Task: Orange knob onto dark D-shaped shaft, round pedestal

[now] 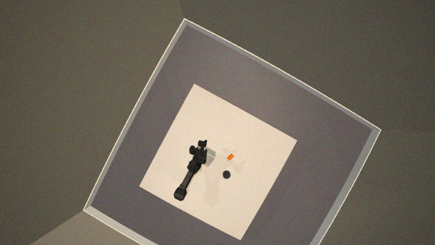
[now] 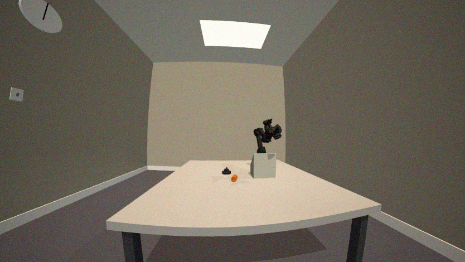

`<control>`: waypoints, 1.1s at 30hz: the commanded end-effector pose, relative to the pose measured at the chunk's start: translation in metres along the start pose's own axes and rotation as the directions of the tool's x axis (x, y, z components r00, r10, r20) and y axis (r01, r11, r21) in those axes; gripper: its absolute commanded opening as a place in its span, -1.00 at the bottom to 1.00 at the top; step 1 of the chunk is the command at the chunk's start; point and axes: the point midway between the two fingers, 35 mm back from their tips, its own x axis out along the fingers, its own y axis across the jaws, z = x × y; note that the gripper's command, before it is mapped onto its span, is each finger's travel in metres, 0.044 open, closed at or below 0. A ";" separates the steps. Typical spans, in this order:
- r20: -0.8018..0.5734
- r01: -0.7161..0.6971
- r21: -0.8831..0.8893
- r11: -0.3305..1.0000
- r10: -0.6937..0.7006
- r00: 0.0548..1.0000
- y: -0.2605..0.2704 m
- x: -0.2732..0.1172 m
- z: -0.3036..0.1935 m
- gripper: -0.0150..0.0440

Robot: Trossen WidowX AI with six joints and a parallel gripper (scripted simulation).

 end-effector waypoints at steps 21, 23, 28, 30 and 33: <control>-0.738 -0.205 0.539 0.817 0.575 0.354 0.081 -0.009 -0.279 1.00; -0.746 -0.181 0.588 0.788 0.615 0.254 0.087 -0.024 -0.299 1.00; -0.715 -0.098 0.695 0.712 0.699 0.000 0.099 -0.066 -0.339 1.00; -0.682 -0.059 0.731 0.680 0.724 -0.099 0.103 -0.085 -0.352 1.00; -0.614 0.004 0.774 0.633 0.752 -0.241 0.108 -0.115 -0.368 1.00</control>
